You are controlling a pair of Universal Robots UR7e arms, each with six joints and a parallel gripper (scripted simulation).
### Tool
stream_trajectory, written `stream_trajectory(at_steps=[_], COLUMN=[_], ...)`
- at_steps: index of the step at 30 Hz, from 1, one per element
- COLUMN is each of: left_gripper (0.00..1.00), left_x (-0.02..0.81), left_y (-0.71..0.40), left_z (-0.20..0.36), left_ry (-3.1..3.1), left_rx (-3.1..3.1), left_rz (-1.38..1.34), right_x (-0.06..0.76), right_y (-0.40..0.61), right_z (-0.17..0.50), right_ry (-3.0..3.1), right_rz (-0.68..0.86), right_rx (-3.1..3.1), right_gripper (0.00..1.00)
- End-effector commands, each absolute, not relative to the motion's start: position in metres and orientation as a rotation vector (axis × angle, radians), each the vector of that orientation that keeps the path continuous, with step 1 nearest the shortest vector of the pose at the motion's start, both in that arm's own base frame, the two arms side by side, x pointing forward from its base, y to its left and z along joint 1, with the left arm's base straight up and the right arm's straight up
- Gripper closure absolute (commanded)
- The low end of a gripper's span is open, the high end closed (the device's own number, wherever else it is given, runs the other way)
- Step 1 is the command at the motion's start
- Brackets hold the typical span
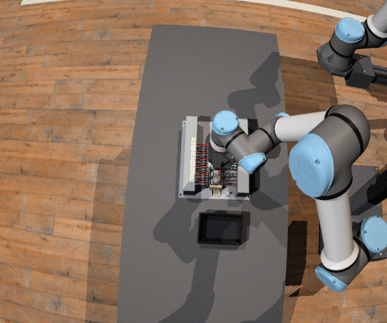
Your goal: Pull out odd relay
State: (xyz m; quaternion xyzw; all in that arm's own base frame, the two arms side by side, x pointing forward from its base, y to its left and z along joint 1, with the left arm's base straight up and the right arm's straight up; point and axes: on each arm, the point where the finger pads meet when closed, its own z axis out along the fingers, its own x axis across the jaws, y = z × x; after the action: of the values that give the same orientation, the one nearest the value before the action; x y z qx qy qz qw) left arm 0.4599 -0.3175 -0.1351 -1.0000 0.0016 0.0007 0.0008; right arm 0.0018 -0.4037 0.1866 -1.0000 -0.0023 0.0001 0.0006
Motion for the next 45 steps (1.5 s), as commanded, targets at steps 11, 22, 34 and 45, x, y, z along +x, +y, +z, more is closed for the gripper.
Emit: stream_trajectory(at_steps=[11,22,34,45], left_gripper=[0.02,0.02,0.02,0.02], left_x=[0.46,0.46,0.46,0.46], left_y=[-0.318,-0.318,-0.318,-0.318], left_z=[-0.134,-0.135,-0.142,-0.153], left_ry=[0.005,0.005,0.005,0.005], left_rx=[-3.142,-3.142,-3.142,-3.142], left_rz=[0.0,0.0,0.0,0.0], right_x=[0.002,0.002,0.002,0.002], right_y=[-0.404,-0.404,-0.404,-0.404], right_z=[0.187,0.187,0.187,0.187], right_ry=[-0.007,-0.007,-0.007,-0.007], right_rz=[0.0,0.0,0.0,0.0], right_rx=[-3.142,-3.142,-3.142,-3.142], right_gripper=[0.0,0.0,0.0,0.0])
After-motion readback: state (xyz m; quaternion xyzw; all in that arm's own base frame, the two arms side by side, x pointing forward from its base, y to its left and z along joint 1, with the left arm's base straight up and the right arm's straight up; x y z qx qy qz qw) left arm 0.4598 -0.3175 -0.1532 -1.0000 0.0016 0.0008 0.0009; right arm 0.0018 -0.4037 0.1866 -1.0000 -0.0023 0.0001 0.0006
